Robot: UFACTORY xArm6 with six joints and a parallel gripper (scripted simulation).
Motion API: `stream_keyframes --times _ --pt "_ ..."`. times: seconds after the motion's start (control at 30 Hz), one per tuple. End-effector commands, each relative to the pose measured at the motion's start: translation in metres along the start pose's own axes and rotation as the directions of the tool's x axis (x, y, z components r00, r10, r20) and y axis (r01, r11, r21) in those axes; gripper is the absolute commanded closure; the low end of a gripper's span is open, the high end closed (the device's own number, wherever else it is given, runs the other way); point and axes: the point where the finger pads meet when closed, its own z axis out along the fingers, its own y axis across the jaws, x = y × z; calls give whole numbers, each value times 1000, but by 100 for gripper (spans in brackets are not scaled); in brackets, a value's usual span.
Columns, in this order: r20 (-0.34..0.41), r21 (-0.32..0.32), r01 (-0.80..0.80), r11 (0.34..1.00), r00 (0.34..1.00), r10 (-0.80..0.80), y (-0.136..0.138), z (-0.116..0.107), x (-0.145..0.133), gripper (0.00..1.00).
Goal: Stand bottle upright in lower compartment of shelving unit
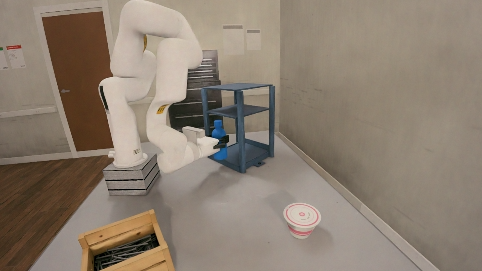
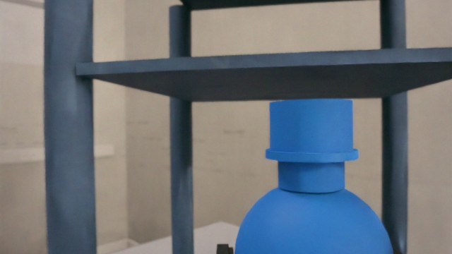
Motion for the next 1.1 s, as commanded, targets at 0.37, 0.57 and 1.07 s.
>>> stream_keyframes --times 0.37,0.57,1.07 --pt "0 -1 1 1000 1000 -1 1 36 0 100" --pt "0 -1 1 1000 1000 -1 1 49 0 100" --pt "0 -1 1 1000 1000 -1 1 64 0 100"
